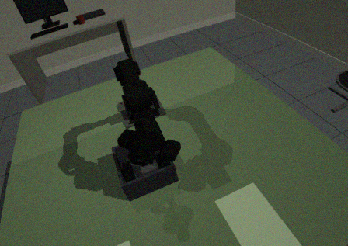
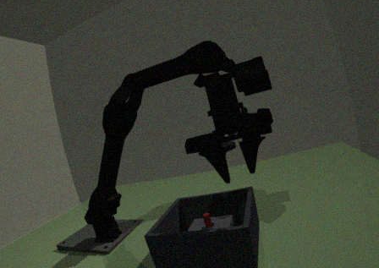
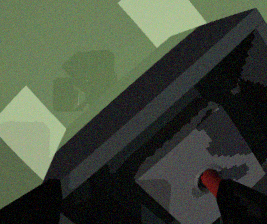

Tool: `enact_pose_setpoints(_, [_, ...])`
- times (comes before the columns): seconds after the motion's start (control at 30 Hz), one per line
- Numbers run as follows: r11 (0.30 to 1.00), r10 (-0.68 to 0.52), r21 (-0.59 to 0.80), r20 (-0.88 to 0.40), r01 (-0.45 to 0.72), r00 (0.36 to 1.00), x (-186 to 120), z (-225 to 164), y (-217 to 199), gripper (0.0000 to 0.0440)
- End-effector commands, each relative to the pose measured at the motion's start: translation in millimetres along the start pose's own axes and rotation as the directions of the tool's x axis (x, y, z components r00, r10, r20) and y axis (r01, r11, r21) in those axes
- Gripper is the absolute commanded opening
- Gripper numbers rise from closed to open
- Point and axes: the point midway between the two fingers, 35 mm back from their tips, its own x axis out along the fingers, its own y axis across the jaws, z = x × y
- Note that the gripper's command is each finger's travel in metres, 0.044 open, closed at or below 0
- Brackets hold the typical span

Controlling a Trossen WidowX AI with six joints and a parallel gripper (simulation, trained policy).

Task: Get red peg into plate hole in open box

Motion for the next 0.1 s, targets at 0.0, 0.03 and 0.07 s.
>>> enact_pose_setpoints(0.0, [1.0,0.017,0.01,0.007,-0.017,1.0,-4.3,3.0,8.8,0.0319])
enact_pose_setpoints(0.03, [1.0,0.02,0.013,0.011,-0.02,1.0,-4.2,4.5,11.7,0.0319])
enact_pose_setpoints(0.07, [1.0,0.022,0.015,0.016,-0.022,1.0,-4.0,5.8,14.3,0.0319])
